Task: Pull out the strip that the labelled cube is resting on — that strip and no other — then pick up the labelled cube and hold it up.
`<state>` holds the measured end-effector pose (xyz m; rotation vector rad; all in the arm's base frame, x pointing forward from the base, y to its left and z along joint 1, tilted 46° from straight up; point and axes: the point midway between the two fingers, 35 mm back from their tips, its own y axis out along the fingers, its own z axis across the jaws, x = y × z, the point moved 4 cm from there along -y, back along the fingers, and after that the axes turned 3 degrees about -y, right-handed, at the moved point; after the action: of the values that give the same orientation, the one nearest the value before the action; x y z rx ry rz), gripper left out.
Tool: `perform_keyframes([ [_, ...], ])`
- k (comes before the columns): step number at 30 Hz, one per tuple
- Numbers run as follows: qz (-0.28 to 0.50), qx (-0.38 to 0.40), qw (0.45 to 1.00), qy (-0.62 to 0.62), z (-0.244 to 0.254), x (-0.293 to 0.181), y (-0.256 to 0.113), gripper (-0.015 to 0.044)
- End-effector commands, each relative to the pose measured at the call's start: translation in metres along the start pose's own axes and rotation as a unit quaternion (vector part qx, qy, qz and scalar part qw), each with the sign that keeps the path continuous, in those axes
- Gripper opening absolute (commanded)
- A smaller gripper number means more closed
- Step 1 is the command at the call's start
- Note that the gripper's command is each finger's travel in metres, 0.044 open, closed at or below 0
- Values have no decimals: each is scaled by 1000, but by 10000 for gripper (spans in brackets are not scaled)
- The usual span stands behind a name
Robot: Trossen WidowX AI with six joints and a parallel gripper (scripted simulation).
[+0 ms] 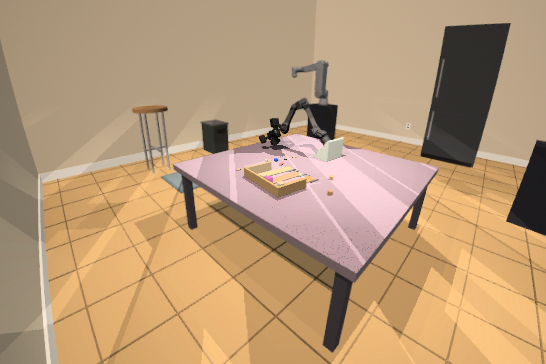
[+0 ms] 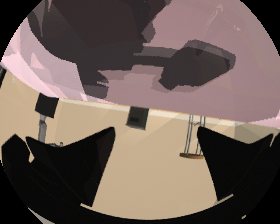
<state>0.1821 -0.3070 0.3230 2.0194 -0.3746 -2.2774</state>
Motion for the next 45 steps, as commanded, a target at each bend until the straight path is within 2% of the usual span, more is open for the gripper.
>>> perform_keyframes([
  [1, 0, 0, 1000, 0, 0, -2, -1, 400],
  [8, 0, -7, 1000, -5, 0, -10, -8, 400],
  [12, -11, -85, 983, -163, -42, 4, -41, 400],
  [16, 11, -178, 921, -346, -84, 19, -89, 400],
  [21, 61, -250, 828, -499, -113, 33, -139, 400],
  [27, 148, -308, 683, -646, -136, 48, -199, 400],
  [33, 261, -325, 496, -761, -143, 61, -261, 400],
  [39, 374, -308, 307, -819, -142, 77, -320, 400],
  [45, 492, -247, 96, -829, -129, 94, -379, 400],
])
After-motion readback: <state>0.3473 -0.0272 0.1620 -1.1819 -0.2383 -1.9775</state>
